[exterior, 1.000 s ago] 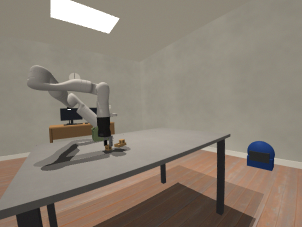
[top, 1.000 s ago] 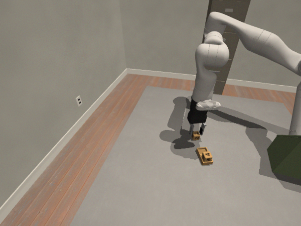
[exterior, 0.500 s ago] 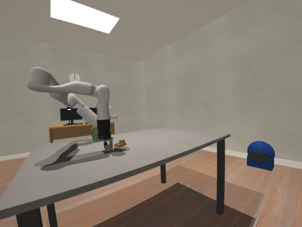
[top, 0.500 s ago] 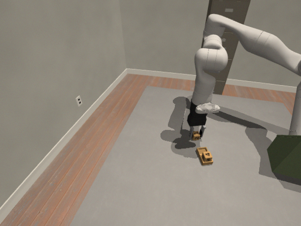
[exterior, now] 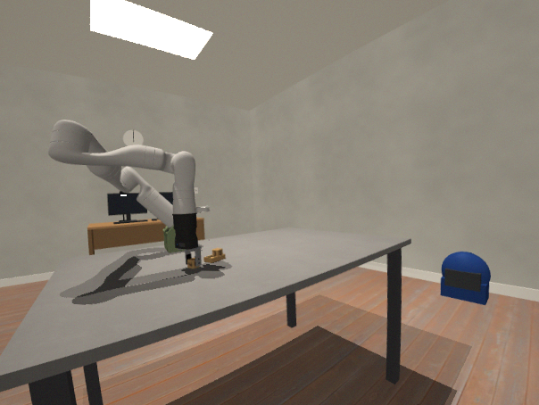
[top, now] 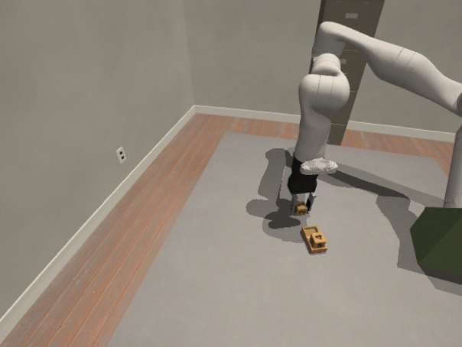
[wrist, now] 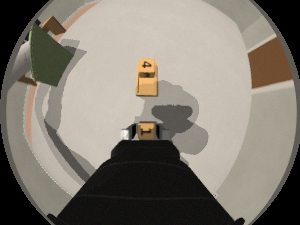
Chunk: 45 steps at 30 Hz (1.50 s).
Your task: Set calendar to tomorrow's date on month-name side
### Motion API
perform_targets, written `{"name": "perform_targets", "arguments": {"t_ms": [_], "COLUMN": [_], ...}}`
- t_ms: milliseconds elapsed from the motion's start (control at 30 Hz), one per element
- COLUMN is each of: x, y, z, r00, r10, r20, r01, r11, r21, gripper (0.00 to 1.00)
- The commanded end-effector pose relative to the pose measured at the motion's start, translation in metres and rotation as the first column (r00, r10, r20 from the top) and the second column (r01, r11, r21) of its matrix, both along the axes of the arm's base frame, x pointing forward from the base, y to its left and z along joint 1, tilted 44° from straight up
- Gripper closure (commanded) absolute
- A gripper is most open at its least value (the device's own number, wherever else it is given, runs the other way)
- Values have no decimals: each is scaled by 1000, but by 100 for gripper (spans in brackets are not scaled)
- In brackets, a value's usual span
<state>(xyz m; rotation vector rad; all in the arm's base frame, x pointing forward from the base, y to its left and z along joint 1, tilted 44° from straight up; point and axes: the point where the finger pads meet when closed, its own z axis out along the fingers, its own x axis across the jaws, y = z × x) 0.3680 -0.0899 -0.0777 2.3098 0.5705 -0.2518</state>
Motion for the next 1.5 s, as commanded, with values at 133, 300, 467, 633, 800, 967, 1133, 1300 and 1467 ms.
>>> {"name": "perform_targets", "arguments": {"t_ms": [133,300,467,633,800,967,1133,1300,1467], "x": [1,1,1,1,1,1,1,1,1], "y": [1,1,1,1,1,1,1,1,1], "z": [0,0,0,0,0,0,0,0,0], "r00": [1000,1000,1000,1000,1000,1000,1000,1000,1000], "r10": [1,1,1,1,1,1,1,1,1], "r20": [1,1,1,1,1,1,1,1,1], "r01": [-1,-1,-1,-1,-1,-1,-1,-1,-1], "r11": [1000,1000,1000,1000,1000,1000,1000,1000,1000], "r21": [1,1,1,1,1,1,1,1,1], "gripper": [13,13,13,43,43,43,43,43,43]}}
